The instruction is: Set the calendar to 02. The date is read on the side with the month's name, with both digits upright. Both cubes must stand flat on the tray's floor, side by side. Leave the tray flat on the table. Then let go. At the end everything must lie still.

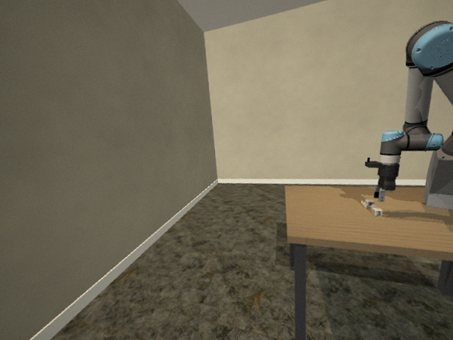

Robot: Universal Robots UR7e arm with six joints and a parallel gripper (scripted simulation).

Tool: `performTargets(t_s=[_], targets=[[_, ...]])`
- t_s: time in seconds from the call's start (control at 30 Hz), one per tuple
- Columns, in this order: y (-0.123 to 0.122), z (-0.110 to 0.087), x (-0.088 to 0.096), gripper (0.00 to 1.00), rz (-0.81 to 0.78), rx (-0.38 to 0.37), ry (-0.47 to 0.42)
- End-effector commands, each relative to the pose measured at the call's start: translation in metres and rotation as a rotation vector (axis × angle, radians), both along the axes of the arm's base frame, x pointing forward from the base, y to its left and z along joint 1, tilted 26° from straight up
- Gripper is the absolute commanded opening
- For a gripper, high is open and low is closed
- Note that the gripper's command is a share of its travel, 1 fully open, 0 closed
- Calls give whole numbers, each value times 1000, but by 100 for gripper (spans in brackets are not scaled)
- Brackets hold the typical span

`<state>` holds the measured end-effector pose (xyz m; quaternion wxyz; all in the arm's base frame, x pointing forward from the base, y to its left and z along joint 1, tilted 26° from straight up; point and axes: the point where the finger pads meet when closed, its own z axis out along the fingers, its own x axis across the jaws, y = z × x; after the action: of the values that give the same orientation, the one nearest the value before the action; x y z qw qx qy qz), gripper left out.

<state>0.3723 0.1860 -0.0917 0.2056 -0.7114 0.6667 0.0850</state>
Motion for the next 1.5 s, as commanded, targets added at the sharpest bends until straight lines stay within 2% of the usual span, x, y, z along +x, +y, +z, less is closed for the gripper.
performTargets(t_s=[0.0, 0.53, 0.57, 1.47], targets=[[-3, 6, -1, 90, 0, 0, 0], [-7, 15, -3, 90, 0, 0, 0], [-7, 15, -3, 100, 0, 0, 0], [-7, 15, -2, 100, -18, 3, 8]])
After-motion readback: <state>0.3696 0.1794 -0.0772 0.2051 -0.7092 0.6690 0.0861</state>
